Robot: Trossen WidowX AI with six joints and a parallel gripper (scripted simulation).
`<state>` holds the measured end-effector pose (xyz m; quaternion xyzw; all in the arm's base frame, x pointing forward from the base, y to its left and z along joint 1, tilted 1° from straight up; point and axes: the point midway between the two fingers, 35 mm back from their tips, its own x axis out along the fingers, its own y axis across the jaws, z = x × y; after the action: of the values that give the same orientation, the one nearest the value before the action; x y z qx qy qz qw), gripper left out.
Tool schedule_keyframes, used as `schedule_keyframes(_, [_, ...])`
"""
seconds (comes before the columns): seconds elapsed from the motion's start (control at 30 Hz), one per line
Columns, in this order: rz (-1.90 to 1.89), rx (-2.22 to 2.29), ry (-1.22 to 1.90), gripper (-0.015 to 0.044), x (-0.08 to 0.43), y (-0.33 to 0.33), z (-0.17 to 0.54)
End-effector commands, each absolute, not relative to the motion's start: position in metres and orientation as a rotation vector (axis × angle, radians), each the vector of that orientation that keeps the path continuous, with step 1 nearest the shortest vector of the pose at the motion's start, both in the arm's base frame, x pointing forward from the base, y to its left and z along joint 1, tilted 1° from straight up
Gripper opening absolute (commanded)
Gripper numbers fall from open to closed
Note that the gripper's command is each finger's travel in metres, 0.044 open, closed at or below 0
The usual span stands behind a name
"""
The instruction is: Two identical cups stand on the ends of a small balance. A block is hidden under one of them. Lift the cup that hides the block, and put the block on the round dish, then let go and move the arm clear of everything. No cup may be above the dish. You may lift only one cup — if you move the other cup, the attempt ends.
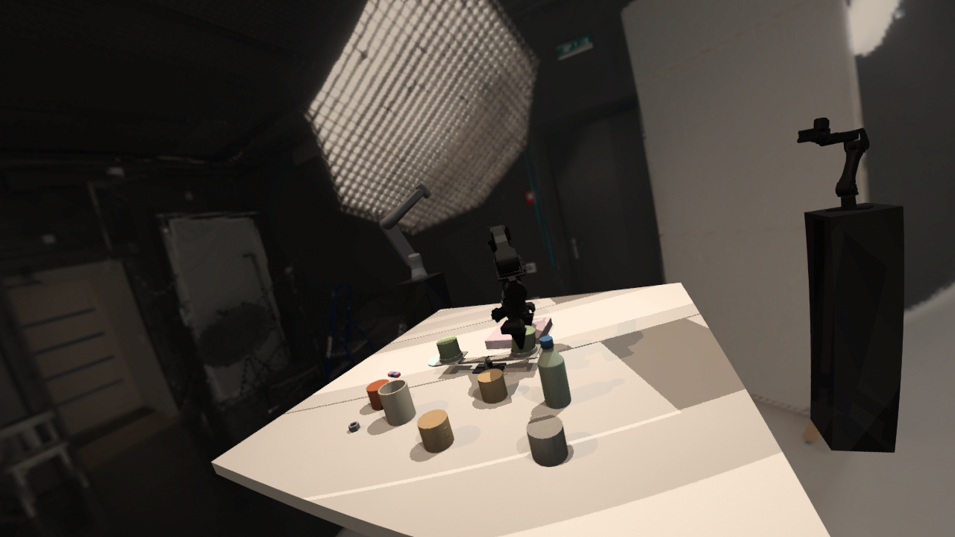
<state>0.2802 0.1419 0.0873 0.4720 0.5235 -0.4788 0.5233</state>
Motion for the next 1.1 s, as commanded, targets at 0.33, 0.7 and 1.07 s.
schedule_keyframes(0.33, [-1.129, 1.150, 1.252, 0.0000, 0.285, 0.146, 0.108])
schedule_keyframes(0.7, [-1.129, 1.150, 1.252, 0.0000, 0.285, 0.146, 0.123])
schedule_keyframes(1.07, [-1.129, 1.150, 1.252, 0.0000, 0.284, 0.145, 0.137])
